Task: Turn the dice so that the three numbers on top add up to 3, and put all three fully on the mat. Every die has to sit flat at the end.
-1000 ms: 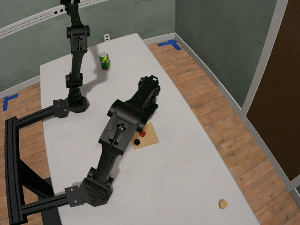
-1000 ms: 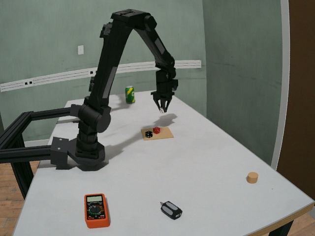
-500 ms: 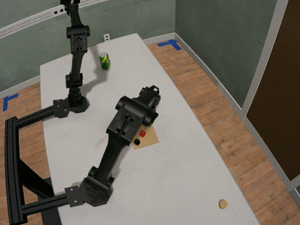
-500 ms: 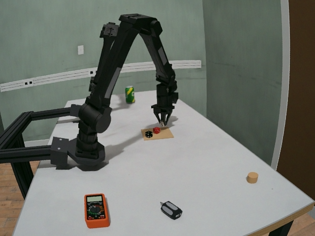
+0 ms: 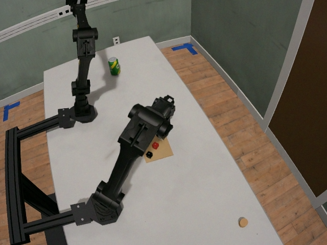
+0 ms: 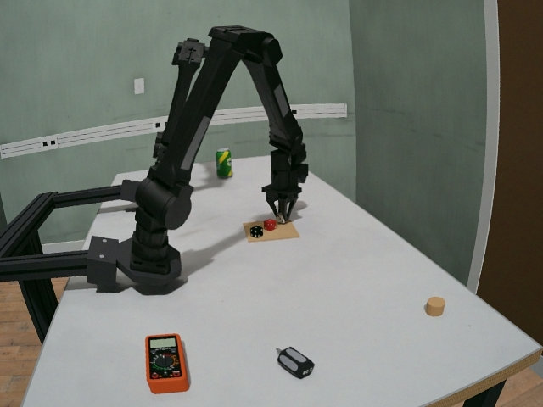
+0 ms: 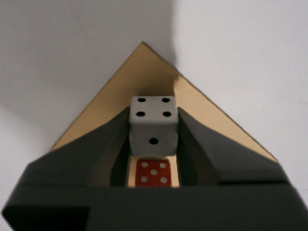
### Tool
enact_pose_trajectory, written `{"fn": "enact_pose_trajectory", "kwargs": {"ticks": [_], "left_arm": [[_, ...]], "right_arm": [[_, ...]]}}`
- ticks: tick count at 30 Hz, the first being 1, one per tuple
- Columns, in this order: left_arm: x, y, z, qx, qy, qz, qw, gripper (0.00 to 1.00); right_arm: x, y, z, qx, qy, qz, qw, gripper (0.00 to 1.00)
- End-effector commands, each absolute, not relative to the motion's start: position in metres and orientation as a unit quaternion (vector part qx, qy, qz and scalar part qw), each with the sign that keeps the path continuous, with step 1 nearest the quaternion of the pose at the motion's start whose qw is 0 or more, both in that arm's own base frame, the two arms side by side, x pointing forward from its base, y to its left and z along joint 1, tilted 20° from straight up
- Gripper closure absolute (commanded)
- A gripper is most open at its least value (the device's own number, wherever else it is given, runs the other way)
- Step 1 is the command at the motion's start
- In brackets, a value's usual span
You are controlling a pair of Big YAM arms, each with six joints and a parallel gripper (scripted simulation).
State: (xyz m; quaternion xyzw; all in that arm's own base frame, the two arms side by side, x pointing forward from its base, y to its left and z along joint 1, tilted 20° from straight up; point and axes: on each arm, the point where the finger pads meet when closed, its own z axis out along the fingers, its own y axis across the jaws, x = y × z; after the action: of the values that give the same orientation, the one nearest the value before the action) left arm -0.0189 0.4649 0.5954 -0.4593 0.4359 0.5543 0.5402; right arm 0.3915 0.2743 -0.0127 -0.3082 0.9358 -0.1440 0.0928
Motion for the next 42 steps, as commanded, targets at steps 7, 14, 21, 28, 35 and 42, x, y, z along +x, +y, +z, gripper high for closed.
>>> {"fn": "enact_pose_trajectory", "kwargs": {"ticks": [7, 14, 21, 28, 35, 42], "left_arm": [[-0.025, 0.459, 0.599, -0.459, 0.434, 0.563, 0.533, 0.0], [-0.025, 0.459, 0.599, -0.459, 0.434, 0.563, 0.533, 0.0], [-0.025, 0.459, 0.599, -0.459, 0.434, 0.563, 0.533, 0.0], [-0.025, 0.459, 0.599, -0.459, 0.434, 0.563, 0.533, 0.0], [-0.025, 0.459, 0.599, -0.459, 0.434, 0.563, 0.533, 0.0], [-0.025, 0.459, 0.599, -0.459, 0.434, 0.563, 0.533, 0.0]], "right_arm": [[0.398, 0.273, -0.012, -0.304, 0.937, -0.139, 0.101, 0.8], [0.398, 0.273, -0.012, -0.304, 0.937, -0.139, 0.101, 0.8], [0.397, 0.27, -0.018, -0.305, 0.937, -0.142, 0.094, 0.8], [0.397, 0.269, -0.023, -0.306, 0.937, -0.143, 0.092, 0.8], [0.397, 0.268, -0.023, -0.305, 0.937, -0.142, 0.092, 0.8], [0.399, 0.27, -0.021, -0.305, 0.937, -0.141, 0.095, 0.8]]}}
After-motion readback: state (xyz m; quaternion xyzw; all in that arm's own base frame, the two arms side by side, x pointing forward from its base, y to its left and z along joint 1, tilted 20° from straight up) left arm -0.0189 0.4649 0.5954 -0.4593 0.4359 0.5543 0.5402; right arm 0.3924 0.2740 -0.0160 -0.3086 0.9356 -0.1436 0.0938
